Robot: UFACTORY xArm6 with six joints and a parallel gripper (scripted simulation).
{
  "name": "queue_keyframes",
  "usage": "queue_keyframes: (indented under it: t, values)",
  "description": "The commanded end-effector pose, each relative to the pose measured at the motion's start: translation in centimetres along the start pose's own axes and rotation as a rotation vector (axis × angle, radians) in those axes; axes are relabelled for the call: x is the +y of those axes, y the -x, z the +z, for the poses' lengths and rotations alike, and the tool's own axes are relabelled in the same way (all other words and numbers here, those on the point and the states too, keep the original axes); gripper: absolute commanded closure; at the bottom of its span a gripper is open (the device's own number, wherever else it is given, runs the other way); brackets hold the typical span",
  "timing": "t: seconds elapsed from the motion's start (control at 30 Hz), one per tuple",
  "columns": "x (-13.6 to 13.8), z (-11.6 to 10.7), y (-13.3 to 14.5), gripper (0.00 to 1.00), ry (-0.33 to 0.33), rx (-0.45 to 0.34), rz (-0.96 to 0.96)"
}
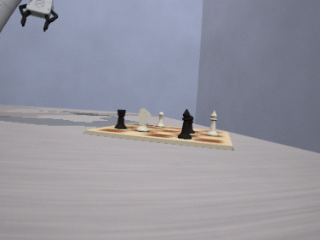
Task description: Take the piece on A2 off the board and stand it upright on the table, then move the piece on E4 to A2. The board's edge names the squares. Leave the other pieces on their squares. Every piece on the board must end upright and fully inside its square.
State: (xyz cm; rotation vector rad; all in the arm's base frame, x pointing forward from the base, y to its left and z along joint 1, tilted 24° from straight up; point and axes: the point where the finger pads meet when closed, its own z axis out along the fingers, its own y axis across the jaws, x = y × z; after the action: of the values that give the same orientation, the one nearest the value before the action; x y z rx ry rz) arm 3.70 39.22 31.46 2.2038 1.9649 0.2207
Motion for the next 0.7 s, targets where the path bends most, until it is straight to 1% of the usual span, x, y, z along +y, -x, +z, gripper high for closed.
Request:
queue_keyframes:
  t: [0.0,0.67]
  values:
    - [0.00,-0.16,-0.06,0.00,-0.001,0.004,0.000]
    - [0.22,-0.12,-0.15,0.00,0.000,0.002,0.015]
